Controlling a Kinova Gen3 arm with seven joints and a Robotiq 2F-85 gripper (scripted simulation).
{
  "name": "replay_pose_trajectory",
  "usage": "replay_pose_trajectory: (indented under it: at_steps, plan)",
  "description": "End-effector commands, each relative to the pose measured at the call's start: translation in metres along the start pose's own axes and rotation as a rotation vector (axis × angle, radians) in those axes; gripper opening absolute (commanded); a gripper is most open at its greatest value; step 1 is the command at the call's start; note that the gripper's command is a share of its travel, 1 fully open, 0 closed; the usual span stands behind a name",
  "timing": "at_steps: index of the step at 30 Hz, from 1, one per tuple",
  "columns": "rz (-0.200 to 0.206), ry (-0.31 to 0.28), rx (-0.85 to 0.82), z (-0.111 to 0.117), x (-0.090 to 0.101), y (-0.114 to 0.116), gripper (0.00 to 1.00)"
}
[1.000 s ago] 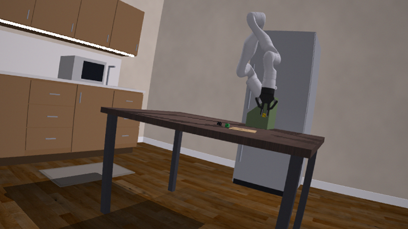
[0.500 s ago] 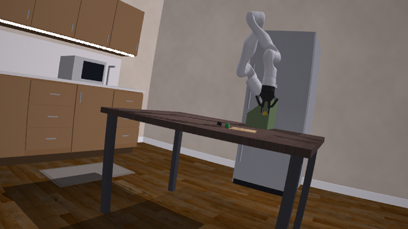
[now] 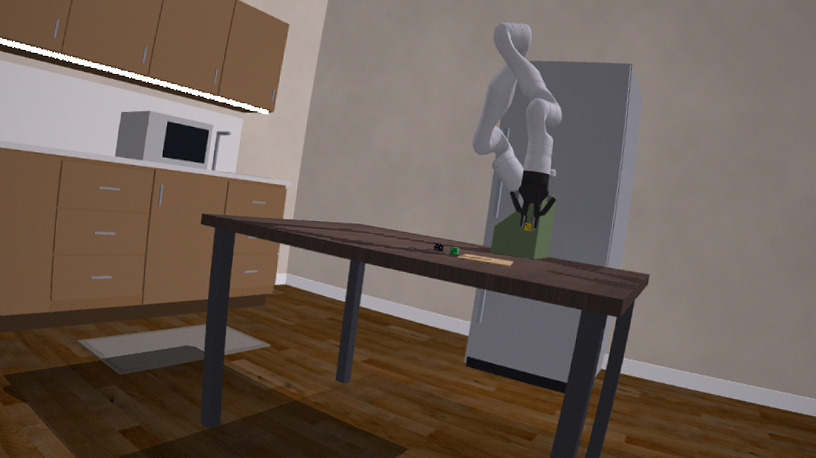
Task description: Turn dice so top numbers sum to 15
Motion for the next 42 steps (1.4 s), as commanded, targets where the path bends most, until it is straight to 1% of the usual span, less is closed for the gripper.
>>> replay_pose_trajectory:
  at_steps: [1, 8, 16, 18, 25, 33, 35, 42]
  plan:
    - [0.003, 0.002, -0.003, 0.001, 0.000, 0.001, 0.15]
    - [0.019, 0.019, -0.168, 0.001, -0.004, -0.002, 0.15]
    - [0.046, 0.039, -0.452, 0.001, -0.009, -0.005, 0.15]
    - [0.046, 0.039, -0.452, 0.001, -0.009, -0.005, 0.15]
    - [0.075, 0.049, -0.770, -0.001, -0.014, -0.006, 0.15]
    - [0.105, 0.046, -1.186, -0.007, -0.018, -0.006, 0.15]
    - [0.105, 0.046, -1.186, -0.007, -0.018, -0.006, 0.15]
    - [0.119, 0.031, -1.567, -0.015, -0.019, -0.003, 0.15]
Point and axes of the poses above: the point where the finger pads meet when closed, its own x axis back along the fingers, its own y axis across the jaws, z = x × y, the point moved 4 cm from there along x, back along the fingers, and after that the axes turned 10 degrees about x, right-handed, at the moved point
